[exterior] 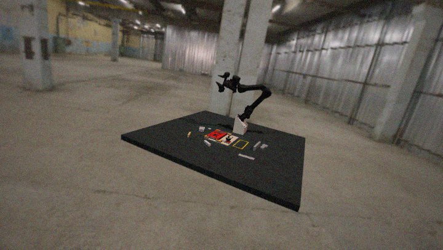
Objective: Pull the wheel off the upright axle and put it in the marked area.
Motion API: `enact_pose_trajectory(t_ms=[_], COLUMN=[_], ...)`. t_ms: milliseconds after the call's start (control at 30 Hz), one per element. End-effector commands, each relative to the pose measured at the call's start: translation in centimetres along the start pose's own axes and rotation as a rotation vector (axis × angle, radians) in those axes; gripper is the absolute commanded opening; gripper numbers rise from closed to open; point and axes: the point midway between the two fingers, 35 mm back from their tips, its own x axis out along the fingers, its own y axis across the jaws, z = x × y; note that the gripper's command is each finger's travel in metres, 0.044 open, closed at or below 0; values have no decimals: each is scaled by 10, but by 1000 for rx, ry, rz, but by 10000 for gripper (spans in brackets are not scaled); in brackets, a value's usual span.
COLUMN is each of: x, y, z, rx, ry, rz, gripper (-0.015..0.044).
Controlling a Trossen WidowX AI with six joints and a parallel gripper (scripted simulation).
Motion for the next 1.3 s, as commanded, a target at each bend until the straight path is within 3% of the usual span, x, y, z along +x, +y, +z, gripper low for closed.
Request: enact_pose_trajectory(t_ms=[0,300,600,1167,1267], x=[-7,-54,-137,-342,-359], y=[-14,-74,-142,-232,-235], z=[-38,-136,-197,-206,-203], rx=[-110,-420,-700,-1056,-1069], ry=[131,520,898,1496,1533], rz=[-68,-295,-559,-1197,-1259], gripper=[300,300,300,300,300])
